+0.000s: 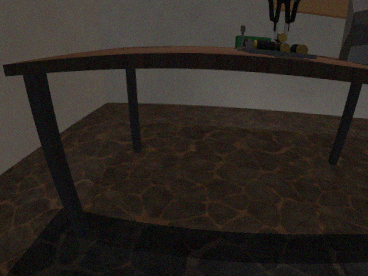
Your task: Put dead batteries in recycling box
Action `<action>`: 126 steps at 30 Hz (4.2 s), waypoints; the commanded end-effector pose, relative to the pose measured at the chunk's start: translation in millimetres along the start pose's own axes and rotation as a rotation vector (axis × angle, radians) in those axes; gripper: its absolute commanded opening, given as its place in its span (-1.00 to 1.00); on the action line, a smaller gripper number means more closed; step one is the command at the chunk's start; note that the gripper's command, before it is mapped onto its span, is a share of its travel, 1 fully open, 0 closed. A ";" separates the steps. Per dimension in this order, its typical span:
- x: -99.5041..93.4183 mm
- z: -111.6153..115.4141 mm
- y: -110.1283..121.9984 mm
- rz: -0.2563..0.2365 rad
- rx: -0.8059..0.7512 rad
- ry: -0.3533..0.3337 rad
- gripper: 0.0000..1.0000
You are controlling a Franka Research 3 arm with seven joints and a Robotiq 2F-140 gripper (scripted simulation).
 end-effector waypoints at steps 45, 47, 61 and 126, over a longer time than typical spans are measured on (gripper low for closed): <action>0.4 2.5 -3.1 -0.002 -0.006 0.003 -0.68; 0.4 2.5 -3.1 -0.002 -0.006 0.003 -0.68; 0.5 2.5 -3.1 -0.002 -0.006 0.003 -0.68; 31.8 2.4 -3.2 -0.002 -0.006 0.003 -0.41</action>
Point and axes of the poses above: the point where the finger pads meet when closed, its own x axis out along the fingers, its own y axis across the jaws, z = x × y, the point moved 7 cm from there along -x, back along the fingers, and after that the axes turned 11 degrees about -x, right-handed, at the moved point
